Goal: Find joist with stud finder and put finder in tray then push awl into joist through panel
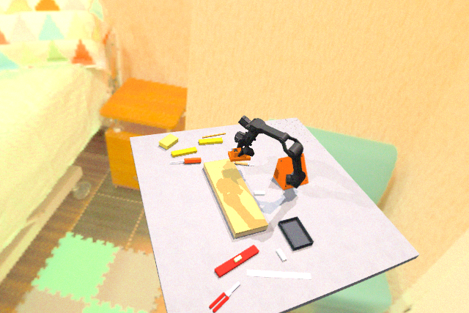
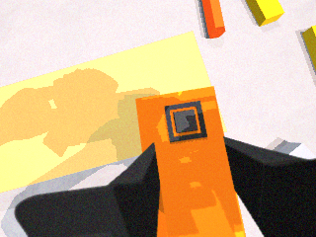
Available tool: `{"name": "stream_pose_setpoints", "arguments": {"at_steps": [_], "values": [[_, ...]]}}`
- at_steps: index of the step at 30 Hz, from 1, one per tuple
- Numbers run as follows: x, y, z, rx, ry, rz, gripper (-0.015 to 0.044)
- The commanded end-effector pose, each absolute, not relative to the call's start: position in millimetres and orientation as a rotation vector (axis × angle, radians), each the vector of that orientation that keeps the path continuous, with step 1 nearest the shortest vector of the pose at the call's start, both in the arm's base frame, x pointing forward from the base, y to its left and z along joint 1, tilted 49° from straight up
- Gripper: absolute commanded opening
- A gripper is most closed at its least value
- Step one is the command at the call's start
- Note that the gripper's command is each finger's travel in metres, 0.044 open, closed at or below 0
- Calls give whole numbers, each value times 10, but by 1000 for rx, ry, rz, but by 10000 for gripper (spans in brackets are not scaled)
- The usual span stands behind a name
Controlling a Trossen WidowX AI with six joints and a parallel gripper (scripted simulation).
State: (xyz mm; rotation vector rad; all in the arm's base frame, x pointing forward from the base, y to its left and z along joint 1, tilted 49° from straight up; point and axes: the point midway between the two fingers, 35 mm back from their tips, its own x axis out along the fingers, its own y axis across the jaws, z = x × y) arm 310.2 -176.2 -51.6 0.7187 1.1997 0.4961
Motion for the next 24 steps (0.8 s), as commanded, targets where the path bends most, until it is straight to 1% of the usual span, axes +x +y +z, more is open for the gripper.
{"name": "stream_pose_setpoints", "arguments": {"at_steps": [1,18,24], "values": [[3299,-1803,-531,706,1179,513,0],[3907,-1757,-682,666,1138,593,0],[3957,-1744,-698,663,1135,601,0]]}}
